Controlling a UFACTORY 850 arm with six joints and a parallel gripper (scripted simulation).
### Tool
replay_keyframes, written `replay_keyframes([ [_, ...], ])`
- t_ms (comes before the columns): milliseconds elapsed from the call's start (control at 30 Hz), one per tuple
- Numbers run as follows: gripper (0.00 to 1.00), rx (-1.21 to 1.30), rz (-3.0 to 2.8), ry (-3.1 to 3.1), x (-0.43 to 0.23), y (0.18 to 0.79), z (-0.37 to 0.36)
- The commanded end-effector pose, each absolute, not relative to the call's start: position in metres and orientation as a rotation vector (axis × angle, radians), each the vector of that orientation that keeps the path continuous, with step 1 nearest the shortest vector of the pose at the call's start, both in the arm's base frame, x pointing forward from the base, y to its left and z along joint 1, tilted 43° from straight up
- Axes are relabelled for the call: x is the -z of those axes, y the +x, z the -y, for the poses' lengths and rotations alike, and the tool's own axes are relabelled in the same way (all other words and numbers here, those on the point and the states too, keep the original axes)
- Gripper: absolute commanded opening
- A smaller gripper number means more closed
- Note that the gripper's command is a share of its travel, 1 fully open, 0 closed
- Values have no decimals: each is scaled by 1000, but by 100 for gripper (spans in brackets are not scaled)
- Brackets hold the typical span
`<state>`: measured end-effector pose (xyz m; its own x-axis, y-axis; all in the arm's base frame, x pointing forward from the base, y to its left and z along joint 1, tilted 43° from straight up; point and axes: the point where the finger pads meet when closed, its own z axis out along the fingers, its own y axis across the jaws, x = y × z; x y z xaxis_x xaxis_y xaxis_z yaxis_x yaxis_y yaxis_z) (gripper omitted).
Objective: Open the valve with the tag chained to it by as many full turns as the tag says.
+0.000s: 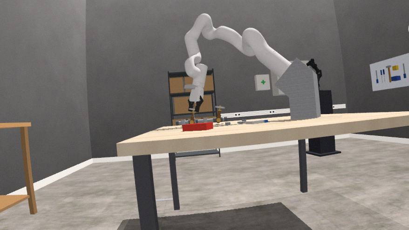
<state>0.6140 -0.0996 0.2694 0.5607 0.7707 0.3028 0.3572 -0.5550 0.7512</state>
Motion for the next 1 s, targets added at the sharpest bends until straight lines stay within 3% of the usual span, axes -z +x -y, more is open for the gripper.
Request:
replay_keyframes([
  [0, 0, -648, -1145, 1989, -270, 614, 99],
  [333, 0, -363, -1525, 1644, -270, 614, 99],
  [867, 0, -300, -1612, 1547, -270, 614, 99],
  [900, 100, -300, -1612, 1547, -270, 614, 99],
  [967, 100, -300, -1612, 1547, -270, 614, 99],
])
